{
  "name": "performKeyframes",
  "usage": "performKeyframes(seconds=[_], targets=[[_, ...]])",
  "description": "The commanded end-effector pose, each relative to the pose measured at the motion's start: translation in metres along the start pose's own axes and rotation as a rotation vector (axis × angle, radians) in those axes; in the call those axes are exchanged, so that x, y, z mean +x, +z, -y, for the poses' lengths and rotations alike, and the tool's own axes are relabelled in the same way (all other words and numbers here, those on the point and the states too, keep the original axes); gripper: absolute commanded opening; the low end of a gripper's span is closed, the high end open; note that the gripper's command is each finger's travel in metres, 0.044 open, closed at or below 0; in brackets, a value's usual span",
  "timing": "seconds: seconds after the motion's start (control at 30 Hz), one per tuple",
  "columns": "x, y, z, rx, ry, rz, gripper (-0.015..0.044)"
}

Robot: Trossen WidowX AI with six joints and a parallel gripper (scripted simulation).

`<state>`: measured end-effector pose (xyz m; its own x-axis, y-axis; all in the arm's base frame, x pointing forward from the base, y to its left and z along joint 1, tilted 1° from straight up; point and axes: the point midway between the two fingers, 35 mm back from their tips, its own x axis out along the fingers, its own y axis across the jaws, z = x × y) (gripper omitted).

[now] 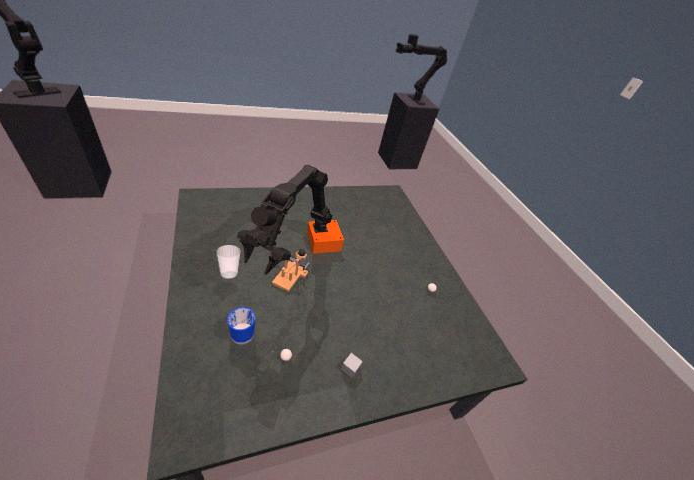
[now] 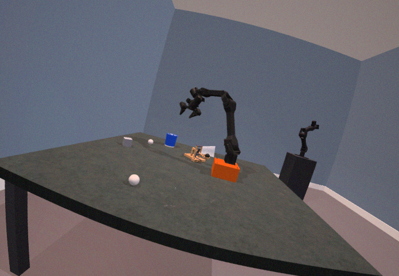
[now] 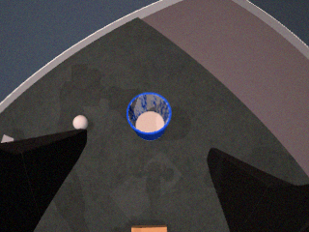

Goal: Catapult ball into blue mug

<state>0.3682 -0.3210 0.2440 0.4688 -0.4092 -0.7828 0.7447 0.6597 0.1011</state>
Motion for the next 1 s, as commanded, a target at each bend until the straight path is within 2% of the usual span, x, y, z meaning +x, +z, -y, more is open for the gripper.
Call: performKeyframes(seconds=[0.0, 0.47, 0.83, 0.97], targets=[[0.000, 0.000, -0.001, 0.005, 0.005, -0.001, 0.0361], [0.000, 0.000, -0.001, 0.005, 0.005, -0.001, 0.0000], [0.001, -0.001, -0.001, 0.001, 0.005, -0.003, 0.0000], [0.006, -0.021, -0.012, -0.069, -0.009, -0.062, 0.0000]])
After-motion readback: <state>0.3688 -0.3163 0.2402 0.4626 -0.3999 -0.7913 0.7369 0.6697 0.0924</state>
